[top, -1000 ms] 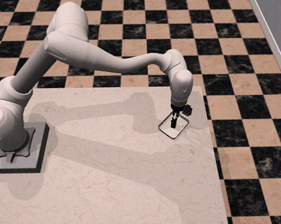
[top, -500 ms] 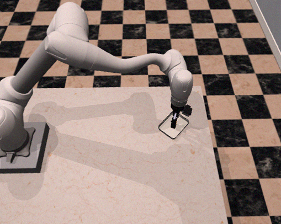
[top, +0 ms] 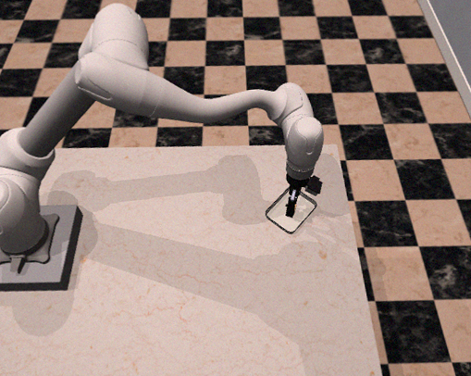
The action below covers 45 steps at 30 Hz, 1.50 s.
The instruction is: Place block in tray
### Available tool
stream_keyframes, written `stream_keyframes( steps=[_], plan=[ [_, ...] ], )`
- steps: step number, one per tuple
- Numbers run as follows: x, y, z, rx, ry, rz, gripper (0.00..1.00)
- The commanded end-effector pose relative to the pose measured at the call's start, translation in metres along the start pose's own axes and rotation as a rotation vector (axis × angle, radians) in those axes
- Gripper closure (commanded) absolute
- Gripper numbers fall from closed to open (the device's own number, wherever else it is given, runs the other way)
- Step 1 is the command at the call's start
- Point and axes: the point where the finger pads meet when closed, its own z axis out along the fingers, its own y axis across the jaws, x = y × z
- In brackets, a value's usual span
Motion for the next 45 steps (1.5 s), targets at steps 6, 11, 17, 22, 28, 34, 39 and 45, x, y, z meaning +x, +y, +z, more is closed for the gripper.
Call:
stream_keyframes(
  steps=[6,11,17,22,28,34,39,45],
  plan=[
    [0.001,0.0,-0.002,0.001,0.002,0.0,0.63],
    [0.001,0.0,-0.002,0.001,0.002,0.0,0.63],
    [0.001,0.0,-0.002,0.001,0.002,0.0,0.63],
    [0.001,0.0,-0.002,0.001,0.002,0.0,0.63],
    [0.001,0.0,-0.002,0.001,0.002,0.0,0.63],
    [0.001,0.0,-0.002,0.001,0.002,0.0,0.63],
    [0.001,0.0,-0.005,0.001,0.002,0.0,0.63],
    [0.001,0.0,-0.016,0.001,0.002,0.0,0.63]
  ],
)
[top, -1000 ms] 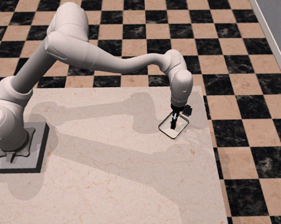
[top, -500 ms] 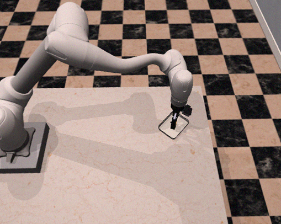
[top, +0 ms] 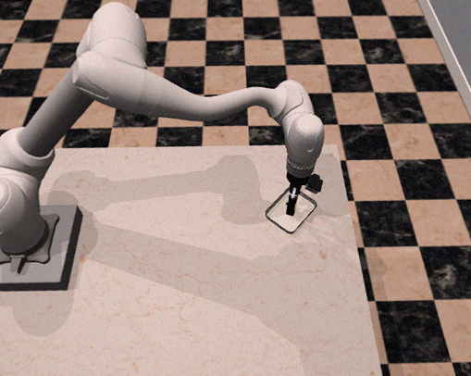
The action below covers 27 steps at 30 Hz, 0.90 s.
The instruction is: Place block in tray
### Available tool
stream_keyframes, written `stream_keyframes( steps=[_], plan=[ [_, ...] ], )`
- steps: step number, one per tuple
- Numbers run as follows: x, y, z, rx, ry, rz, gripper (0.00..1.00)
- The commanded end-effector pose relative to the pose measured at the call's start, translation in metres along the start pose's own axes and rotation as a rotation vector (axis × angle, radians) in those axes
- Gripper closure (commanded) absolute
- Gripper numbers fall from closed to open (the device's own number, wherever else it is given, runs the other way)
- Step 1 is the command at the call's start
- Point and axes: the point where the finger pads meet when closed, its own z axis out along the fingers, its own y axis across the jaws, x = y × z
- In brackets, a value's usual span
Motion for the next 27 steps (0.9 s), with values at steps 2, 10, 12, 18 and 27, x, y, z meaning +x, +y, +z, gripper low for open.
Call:
stream_keyframes(
  steps=[2,10,12,18,27],
  plan=[
    [0.001,0.0,-0.011,0.001,0.002,0.0,0.63],
    [0.001,0.0,-0.03,0.001,0.002,0.0,0.63],
    [0.001,0.0,-0.036,0.001,0.002,0.0,0.63],
    [0.001,0.0,-0.049,0.001,0.002,0.0,0.63],
    [0.001,0.0,-0.053,0.001,0.002,0.0,0.63]
  ],
)
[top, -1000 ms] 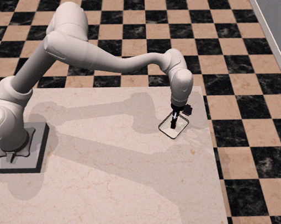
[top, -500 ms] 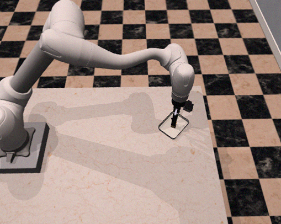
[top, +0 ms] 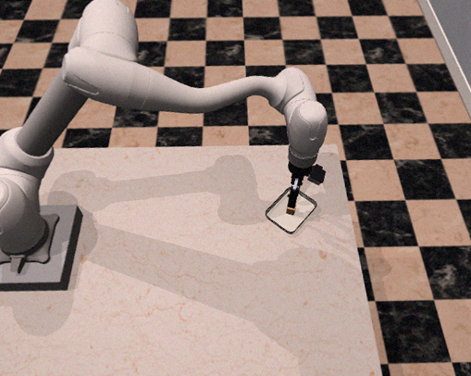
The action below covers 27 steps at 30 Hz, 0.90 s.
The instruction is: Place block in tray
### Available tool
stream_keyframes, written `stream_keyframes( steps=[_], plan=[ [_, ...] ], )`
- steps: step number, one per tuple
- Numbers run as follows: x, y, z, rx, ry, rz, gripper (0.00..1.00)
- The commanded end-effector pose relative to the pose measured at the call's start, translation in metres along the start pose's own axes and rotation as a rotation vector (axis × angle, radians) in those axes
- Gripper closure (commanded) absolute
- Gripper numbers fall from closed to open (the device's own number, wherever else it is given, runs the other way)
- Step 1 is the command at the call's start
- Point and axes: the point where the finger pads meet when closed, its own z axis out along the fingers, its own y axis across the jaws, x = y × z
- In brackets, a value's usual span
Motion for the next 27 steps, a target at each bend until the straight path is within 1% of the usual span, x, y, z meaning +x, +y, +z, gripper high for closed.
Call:
stream_keyframes(
  steps=[1,4,5,6,7,9,10,12,13,15,19,27],
  plan=[
    [0.0,0.0,-0.002,0.001,0.002,0.0,0.63],
    [0.0,0.0,-0.002,0.001,0.002,0.0,0.63],
    [-0.005,0.002,-0.002,0.001,0.002,0.0,0.63],
    [-0.015,0.007,-0.002,0.001,0.002,0.0,0.63],
    [-0.032,0.016,-0.001,0.001,0.001,0.0,0.63],
    [-0.079,0.039,-0.001,0.001,0.001,0.0,0.63],
    [-0.09,0.044,-0.001,0.001,0.001,0.0,0.63],
    [-0.09,0.044,-0.001,0.001,0.001,0.0,0.63],
    [-0.131,0.065,-0.001,0.001,0.001,0.0,0.63],
    [-0.154,0.076,0.0,0.001,0.001,0.0,0.63],
    [-0.213,0.105,0.0,0.001,0.001,0.0,0.63],
    [-0.214,0.106,-0.001,0.001,0.001,0.0,0.63]
  ],
)
